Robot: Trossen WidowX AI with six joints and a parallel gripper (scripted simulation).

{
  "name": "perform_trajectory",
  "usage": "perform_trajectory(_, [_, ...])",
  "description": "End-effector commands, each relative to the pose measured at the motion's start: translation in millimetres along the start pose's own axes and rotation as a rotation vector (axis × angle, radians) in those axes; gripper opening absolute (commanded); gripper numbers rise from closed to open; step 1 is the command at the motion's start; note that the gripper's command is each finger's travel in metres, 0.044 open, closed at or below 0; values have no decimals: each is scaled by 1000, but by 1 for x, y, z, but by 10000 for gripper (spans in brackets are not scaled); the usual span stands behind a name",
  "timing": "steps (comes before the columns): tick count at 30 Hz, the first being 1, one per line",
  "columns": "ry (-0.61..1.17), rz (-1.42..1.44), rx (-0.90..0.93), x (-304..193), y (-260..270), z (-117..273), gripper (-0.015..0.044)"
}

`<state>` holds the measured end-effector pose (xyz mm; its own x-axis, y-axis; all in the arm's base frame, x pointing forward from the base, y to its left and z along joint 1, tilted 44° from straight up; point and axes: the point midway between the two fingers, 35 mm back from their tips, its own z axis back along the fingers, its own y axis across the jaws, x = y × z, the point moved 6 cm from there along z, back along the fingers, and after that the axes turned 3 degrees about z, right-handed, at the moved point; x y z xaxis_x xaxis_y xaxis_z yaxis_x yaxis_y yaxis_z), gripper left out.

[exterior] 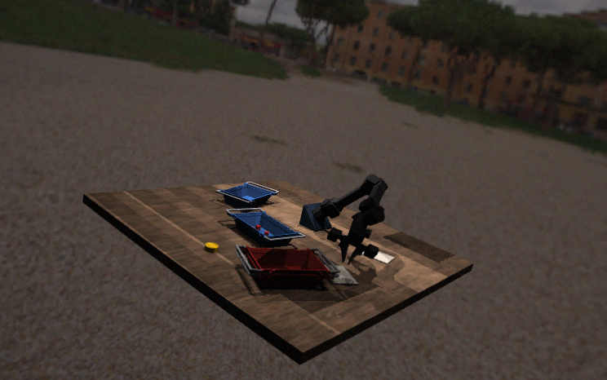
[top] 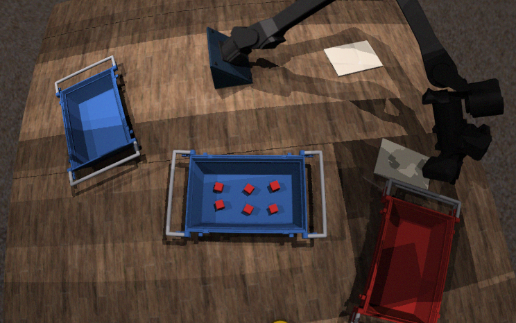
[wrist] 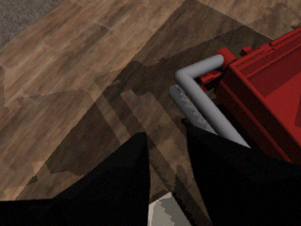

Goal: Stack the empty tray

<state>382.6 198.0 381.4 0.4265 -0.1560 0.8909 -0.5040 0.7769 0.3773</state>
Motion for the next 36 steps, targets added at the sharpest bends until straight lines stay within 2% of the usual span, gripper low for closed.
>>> perform_trajectory(1, [84, -127, -98, -6, -49, 14, 84])
perform_trajectory(10, [405, -272, -219, -43, -152, 25, 84])
perform_trajectory(14, [583, -377, -210, -69, -187, 38, 84])
perform_trajectory(20, [850, -728, -112, -111, -237, 77, 84])
perform_trajectory(29, [868, -771, -96, -114, -241, 81, 84])
perform_trajectory(36, [868, -771, -96, -124, -239, 71, 84])
